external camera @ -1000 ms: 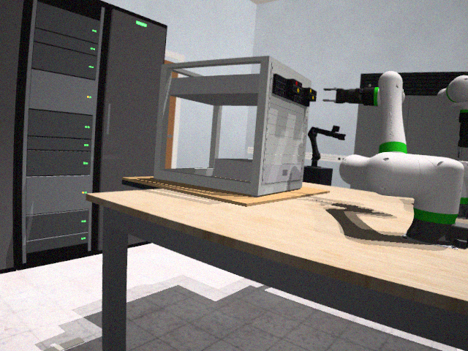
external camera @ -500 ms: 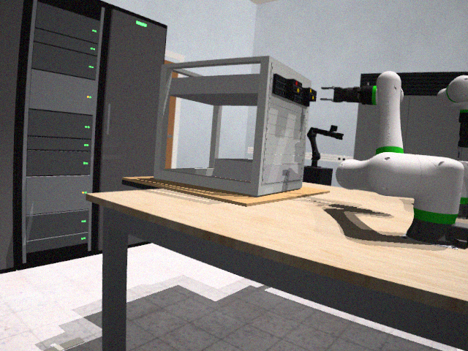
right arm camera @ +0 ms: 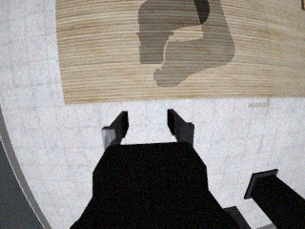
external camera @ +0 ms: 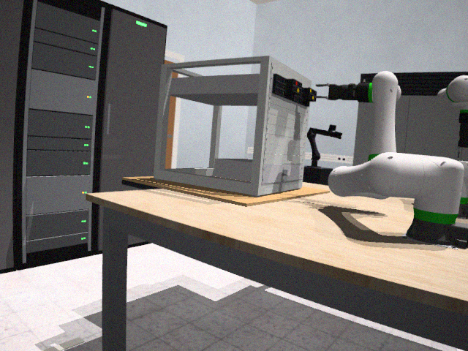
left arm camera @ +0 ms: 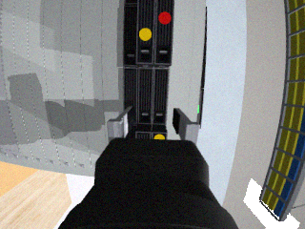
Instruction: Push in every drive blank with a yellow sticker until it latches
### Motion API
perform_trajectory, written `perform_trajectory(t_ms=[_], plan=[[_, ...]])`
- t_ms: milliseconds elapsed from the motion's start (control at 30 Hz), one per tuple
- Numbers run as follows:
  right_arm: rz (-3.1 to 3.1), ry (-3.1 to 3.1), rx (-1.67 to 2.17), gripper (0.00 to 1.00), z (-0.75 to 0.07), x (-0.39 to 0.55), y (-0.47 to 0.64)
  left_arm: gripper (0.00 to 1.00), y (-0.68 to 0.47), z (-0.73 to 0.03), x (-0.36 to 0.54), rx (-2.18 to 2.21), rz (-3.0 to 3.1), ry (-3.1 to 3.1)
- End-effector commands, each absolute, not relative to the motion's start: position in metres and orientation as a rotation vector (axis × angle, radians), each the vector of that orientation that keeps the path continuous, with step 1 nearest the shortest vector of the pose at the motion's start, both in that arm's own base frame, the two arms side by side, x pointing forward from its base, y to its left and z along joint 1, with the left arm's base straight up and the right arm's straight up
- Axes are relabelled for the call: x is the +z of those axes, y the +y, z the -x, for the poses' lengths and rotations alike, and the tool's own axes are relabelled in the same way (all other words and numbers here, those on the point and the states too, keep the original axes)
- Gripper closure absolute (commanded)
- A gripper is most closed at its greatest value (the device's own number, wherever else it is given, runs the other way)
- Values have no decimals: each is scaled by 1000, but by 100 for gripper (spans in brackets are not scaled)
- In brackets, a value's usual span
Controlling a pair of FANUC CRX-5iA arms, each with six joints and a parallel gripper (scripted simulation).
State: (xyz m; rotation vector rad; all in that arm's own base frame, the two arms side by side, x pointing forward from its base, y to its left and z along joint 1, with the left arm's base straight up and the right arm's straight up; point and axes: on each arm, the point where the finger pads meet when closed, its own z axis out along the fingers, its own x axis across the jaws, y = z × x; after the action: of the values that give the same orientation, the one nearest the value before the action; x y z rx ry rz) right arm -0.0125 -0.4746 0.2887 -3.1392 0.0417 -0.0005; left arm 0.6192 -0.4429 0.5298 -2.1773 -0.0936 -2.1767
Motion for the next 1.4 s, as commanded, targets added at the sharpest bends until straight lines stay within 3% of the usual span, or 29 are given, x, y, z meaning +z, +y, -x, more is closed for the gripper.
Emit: perform_trajectory(t_ms=[0, 400, 1367], plan=[[3141, 42, 0, 0, 13, 290, -475, 0, -425, -618, 531, -2180, 2177, -95], [3141, 42, 0, 0, 13, 290, -475, 0, -362, -617, 531, -2180, 2177, -94], [3141, 42, 0, 0, 13, 290, -475, 0, -345, -616, 531, -2180, 2177, -94]])
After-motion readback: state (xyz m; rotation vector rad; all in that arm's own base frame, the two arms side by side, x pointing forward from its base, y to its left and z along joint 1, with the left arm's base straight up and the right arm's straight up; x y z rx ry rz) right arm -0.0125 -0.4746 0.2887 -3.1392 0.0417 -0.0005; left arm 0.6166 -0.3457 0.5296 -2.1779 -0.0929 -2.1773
